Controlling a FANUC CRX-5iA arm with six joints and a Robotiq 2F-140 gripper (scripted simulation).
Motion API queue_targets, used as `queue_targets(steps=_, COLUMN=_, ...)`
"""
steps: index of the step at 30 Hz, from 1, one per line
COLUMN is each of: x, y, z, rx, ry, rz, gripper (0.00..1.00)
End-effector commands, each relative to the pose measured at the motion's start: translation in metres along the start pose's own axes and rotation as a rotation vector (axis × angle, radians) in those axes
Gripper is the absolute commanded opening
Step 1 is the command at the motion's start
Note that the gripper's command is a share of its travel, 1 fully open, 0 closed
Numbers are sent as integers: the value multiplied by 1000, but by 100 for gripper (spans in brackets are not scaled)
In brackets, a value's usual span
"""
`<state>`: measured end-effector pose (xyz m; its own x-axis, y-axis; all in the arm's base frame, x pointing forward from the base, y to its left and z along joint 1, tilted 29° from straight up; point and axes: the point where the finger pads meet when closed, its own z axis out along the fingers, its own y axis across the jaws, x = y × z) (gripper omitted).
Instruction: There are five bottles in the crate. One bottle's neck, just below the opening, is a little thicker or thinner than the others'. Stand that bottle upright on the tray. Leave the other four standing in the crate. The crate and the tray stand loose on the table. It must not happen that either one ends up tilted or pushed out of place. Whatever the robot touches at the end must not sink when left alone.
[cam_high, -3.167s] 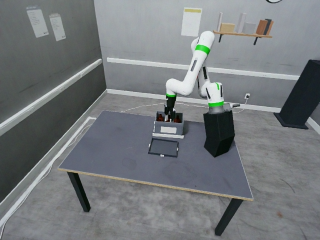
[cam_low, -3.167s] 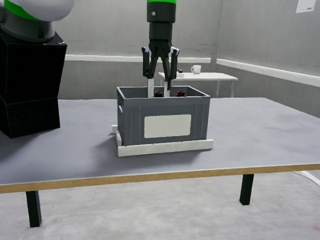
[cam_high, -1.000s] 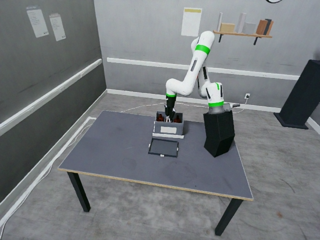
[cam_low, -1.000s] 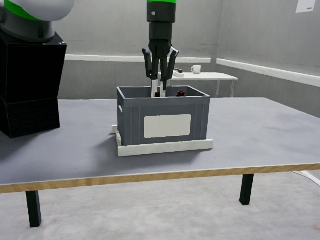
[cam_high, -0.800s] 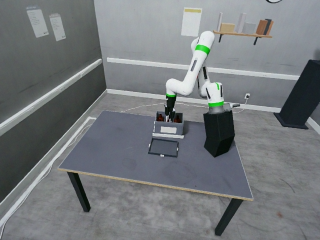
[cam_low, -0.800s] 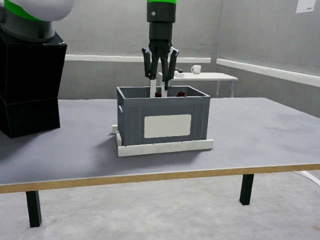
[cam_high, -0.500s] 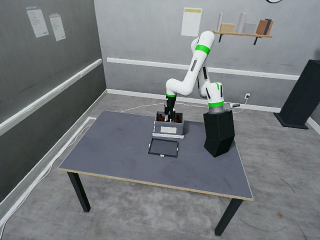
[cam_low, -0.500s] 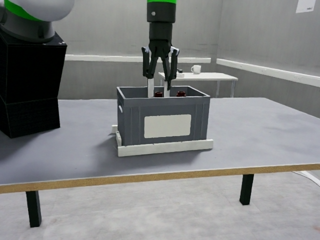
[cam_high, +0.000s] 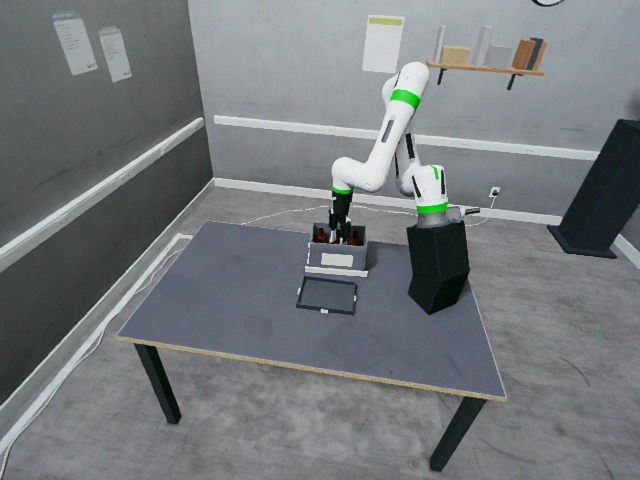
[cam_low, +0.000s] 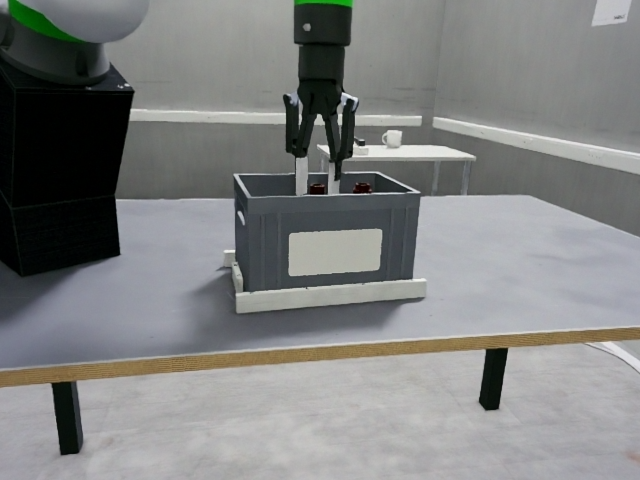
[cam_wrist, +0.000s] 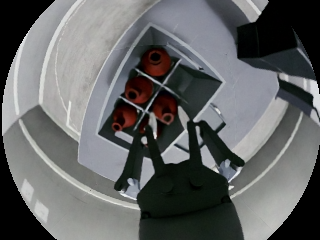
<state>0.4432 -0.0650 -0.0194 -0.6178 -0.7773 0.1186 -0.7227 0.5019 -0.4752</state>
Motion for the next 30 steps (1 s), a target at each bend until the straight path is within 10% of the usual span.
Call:
queue_targets(steps=1, x=0, y=0, z=0, rx=1, ry=-1, rz=0, gripper=44)
queue_targets(steps=30, x=0, y=0, z=-35, rx=1, ry=-1, rz=0, gripper=44)
